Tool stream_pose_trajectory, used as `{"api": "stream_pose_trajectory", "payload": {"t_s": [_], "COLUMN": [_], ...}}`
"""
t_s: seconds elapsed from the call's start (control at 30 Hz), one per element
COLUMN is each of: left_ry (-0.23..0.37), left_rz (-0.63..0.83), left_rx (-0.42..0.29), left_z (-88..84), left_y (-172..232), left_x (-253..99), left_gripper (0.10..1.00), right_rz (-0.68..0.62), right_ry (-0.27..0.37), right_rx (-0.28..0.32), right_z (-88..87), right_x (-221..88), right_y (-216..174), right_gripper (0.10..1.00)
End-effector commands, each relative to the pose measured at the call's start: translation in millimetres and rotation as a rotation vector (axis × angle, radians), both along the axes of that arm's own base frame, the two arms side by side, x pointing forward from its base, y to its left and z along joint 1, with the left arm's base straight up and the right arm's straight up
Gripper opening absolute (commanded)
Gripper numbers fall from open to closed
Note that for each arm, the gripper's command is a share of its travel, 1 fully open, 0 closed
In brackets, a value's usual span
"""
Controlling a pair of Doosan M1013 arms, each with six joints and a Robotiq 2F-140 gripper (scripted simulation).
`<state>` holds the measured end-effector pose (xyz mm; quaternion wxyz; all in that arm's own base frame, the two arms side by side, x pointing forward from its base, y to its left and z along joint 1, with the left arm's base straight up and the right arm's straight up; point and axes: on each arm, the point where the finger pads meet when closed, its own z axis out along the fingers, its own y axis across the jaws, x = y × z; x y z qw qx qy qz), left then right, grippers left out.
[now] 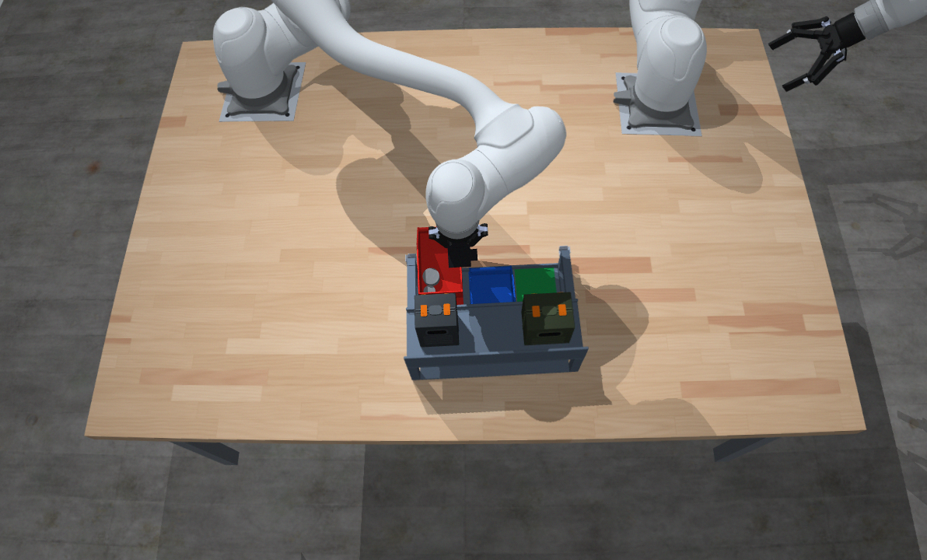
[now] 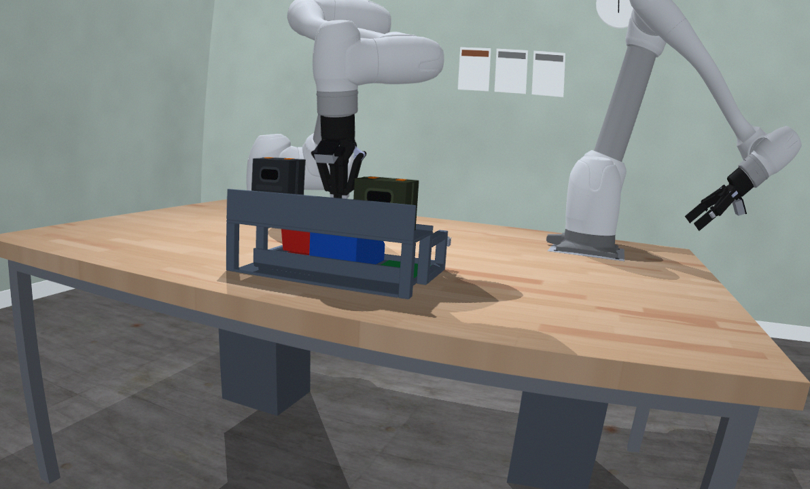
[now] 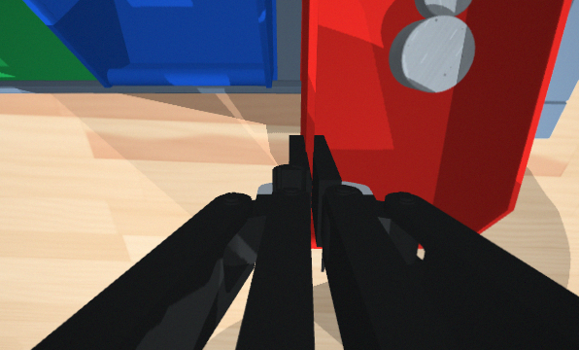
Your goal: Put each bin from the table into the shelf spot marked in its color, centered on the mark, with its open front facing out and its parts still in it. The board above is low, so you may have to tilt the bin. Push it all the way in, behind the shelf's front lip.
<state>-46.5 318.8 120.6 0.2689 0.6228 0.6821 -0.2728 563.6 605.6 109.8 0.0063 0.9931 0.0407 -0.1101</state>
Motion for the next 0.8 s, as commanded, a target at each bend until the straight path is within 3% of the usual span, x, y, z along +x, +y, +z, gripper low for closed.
{"api": "stream_pose_trajectory", "payload": {"t_s": [0.0, 0.77], "left_ry": [0.0, 0.0], "left_rz": [0.0, 0.0], "left_rx": [0.001, 0.001], "left_z": [0.3, 0.3], "left_y": [0.3, 0.3], "left_x": [-0.1, -0.1], "left_gripper": [1.0, 1.0], "right_rz": [0.0, 0.0], "right_ry": [-0.001, -0.001], "right_rx": [0.001, 0.001], "right_z": [0.2, -4.1], "right_x": [0.2, 0.2], "right_y": [0.3, 0.3], "right_gripper": [0.099, 0.099]}}
